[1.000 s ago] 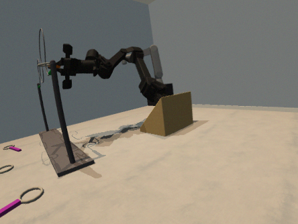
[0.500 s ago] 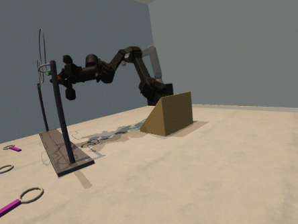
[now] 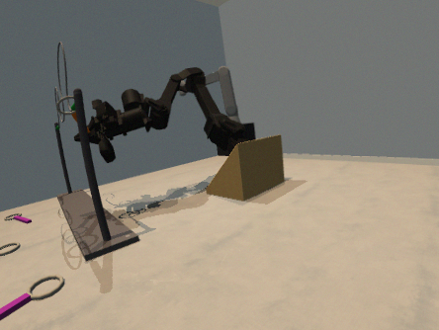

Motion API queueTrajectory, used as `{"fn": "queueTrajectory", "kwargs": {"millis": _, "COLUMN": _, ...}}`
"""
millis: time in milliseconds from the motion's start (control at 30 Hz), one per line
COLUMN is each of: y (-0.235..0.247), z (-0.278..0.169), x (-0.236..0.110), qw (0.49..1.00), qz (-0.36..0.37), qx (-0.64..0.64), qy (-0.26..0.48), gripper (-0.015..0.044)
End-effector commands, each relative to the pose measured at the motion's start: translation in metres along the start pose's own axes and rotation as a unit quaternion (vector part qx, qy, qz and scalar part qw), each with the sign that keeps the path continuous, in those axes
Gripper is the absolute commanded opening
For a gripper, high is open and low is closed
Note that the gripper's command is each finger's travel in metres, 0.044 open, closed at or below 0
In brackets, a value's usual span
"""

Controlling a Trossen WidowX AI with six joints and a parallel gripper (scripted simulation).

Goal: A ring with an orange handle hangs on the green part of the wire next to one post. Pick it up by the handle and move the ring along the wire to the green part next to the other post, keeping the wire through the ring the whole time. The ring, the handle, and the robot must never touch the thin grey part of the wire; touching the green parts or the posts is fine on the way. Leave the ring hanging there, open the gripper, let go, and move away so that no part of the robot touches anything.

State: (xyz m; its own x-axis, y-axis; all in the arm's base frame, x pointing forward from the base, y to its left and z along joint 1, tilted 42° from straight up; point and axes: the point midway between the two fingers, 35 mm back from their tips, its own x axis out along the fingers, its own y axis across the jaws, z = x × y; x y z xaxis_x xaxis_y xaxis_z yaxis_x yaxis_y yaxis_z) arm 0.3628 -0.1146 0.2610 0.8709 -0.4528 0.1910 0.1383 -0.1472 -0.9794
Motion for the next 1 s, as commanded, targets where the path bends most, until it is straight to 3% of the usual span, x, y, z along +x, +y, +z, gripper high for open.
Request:
{"fn": "queueTrajectory", "kwargs": {"millis": 0, "y": 0.019, "z": 0.0, "x": -0.002, "qw": 0.998, "qz": 0.025, "qx": 0.052, "qy": 0.004, "gripper": -0.015}}
{"fn": "queueTrajectory", "kwargs": {"millis": 967, "y": 0.111, "z": 0.042, "x": -0.034, "qw": 0.928, "qz": 0.156, "qx": 0.337, "qy": 0.042, "gripper": -0.015}}
